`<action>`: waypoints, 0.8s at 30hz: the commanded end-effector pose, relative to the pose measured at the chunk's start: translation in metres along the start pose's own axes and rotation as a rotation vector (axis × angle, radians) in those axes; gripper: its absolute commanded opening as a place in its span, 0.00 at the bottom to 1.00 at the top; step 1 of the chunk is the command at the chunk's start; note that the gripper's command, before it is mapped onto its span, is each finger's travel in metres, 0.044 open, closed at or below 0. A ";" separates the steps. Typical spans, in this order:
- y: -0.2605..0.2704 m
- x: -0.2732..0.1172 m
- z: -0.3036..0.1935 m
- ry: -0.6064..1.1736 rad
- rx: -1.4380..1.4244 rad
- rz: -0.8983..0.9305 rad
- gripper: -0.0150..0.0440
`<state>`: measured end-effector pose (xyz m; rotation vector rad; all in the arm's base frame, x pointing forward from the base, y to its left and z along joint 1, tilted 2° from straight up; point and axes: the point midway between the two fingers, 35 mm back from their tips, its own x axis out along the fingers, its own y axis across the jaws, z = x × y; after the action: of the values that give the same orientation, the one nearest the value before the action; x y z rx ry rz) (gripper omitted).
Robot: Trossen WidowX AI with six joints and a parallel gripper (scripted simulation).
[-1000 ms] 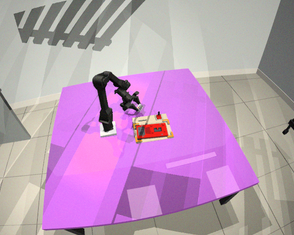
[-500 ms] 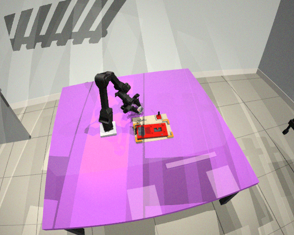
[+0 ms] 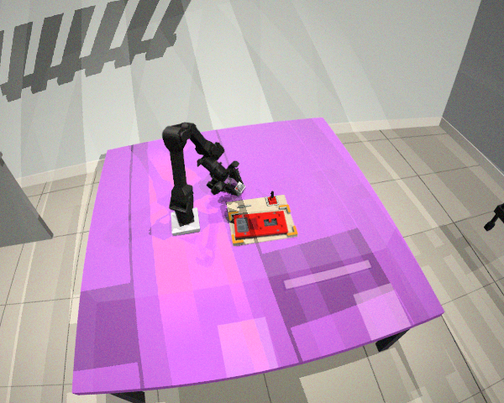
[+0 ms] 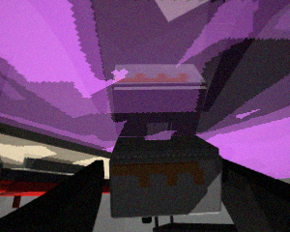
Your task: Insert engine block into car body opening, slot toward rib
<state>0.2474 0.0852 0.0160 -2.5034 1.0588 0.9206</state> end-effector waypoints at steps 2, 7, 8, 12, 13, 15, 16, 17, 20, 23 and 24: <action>-0.001 0.000 0.000 -0.002 0.002 -0.002 0.97; -0.001 0.000 0.000 -0.002 0.002 -0.002 1.00; -0.001 -0.001 0.000 -0.005 0.001 0.000 1.00; -0.001 -0.015 -0.002 -0.016 0.000 0.004 1.00; -0.001 -0.019 -0.003 -0.017 0.000 0.004 1.00; -0.001 -0.027 -0.003 -0.018 0.000 0.004 1.00; -0.001 -0.031 -0.004 -0.018 0.000 0.004 1.00; -0.001 -0.035 -0.004 -0.018 0.000 0.004 1.00; -0.001 -0.045 -0.005 -0.019 0.000 0.004 1.00; -0.001 -0.045 -0.005 -0.019 0.000 0.004 1.00; -0.001 -0.045 -0.005 -0.019 0.000 0.004 1.00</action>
<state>0.2265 0.1055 0.0450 -2.4998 1.0662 0.9503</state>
